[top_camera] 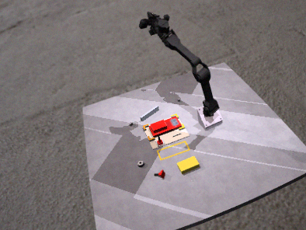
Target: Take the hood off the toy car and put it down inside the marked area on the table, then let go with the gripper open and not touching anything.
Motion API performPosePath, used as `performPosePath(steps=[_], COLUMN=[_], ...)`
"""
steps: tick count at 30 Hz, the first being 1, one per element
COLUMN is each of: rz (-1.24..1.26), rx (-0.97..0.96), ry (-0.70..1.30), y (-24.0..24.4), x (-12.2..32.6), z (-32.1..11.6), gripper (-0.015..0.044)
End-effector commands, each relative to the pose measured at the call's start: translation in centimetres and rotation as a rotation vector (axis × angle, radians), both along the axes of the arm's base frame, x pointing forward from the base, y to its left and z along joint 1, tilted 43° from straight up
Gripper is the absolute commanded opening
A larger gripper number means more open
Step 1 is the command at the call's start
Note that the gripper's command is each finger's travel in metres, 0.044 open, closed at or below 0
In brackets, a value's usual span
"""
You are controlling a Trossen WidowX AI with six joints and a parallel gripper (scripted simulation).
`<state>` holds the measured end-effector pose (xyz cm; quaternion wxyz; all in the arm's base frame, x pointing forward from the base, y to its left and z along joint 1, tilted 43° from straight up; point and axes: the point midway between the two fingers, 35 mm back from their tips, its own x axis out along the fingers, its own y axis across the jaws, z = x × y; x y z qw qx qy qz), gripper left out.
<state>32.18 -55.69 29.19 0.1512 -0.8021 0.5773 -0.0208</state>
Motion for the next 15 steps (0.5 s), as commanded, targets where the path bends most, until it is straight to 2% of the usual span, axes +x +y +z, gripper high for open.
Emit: performPosePath(steps=[1,7,15], rz=[0.004,0.097,0.141], rx=[0.007,0.262,0.687], ry=[-0.003,-0.104,-0.219], y=[0.1,3.4,10.4], x=[0.1,4.4,9.1], z=[-0.2,-6.2,-15.0], gripper=[0.0026,0.0184,0.0394])
